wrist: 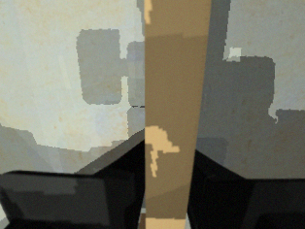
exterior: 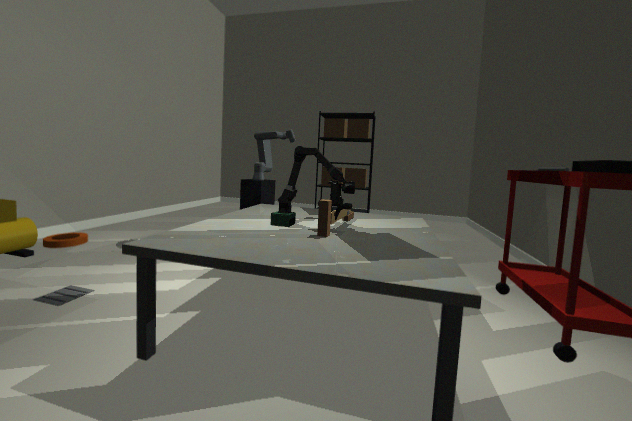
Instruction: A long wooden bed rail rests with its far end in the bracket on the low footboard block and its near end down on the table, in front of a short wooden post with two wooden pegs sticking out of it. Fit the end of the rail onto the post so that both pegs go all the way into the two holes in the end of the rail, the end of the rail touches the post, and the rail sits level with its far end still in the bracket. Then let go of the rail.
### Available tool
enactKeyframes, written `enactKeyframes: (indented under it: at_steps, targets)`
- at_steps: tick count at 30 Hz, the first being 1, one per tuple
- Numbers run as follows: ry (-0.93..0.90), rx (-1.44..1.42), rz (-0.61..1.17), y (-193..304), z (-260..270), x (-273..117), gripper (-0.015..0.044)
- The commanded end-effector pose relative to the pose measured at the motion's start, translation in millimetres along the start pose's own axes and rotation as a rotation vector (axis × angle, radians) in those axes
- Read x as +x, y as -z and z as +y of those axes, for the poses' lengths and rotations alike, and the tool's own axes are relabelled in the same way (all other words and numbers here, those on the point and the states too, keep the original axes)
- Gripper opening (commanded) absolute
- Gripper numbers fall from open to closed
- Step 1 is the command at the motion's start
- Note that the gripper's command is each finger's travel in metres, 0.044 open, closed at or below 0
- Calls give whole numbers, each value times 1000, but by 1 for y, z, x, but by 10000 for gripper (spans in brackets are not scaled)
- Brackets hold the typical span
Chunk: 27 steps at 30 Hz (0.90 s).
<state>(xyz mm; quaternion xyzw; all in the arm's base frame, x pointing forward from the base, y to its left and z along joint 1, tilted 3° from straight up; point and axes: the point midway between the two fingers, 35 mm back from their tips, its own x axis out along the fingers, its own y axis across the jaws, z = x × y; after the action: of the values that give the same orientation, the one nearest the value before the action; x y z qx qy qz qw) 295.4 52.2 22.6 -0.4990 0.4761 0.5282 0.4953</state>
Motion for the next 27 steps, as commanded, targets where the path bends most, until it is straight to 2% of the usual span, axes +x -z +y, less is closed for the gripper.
enactKeyframes:
  at_steps: [1, 27]
  targets:
    - [13, -2, -8, -1, -3, -6, 0]
    - [12, -2, -8, -1, -1, -2, 0]
